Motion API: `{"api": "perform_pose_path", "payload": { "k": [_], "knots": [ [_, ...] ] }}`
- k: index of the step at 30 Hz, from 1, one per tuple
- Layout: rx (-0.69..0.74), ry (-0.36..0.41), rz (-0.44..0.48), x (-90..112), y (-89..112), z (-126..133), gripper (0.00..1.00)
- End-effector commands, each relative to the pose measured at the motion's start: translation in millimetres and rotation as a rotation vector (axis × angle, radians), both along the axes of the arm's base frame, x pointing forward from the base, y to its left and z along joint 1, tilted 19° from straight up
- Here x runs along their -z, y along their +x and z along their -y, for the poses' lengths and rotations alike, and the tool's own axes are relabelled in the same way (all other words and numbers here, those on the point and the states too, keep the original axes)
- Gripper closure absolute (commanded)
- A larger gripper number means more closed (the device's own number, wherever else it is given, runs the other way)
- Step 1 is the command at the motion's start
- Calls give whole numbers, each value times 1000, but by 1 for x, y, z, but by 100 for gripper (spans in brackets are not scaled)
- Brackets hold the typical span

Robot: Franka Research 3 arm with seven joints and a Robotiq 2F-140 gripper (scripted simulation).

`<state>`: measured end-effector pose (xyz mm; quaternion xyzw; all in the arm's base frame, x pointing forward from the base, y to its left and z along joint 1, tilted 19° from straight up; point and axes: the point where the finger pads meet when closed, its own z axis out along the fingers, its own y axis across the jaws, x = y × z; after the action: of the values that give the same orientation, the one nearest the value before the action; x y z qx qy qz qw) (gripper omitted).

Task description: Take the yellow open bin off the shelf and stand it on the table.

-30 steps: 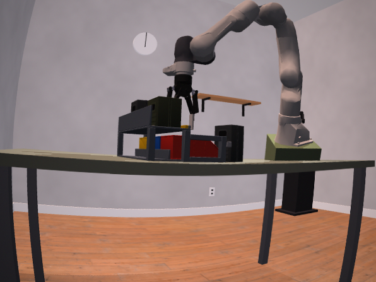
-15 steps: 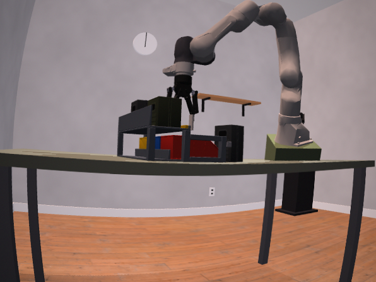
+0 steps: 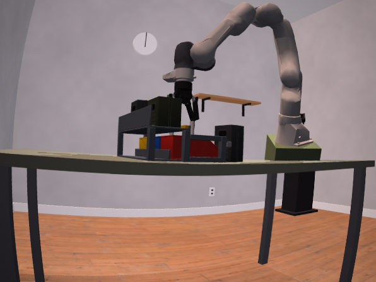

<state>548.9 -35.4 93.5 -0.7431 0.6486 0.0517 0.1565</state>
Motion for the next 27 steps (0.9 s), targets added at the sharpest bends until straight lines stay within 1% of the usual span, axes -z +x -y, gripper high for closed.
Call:
{"api": "perform_pose_path", "payload": {
  "k": [1, 5, 17, 18, 22, 27],
  "knots": [
    [2, -1, 1, 8, 2, -3, 43],
    [9, -4, 3, 42, 8, -13, 43],
    [9, -4, 3, 42, 8, -13, 43],
    [-2, 0, -2, 43, 5, -14, 43],
    [9, -4, 3, 42, 10, -12, 43],
    [9, -4, 3, 42, 10, -12, 43]
  ]
}}
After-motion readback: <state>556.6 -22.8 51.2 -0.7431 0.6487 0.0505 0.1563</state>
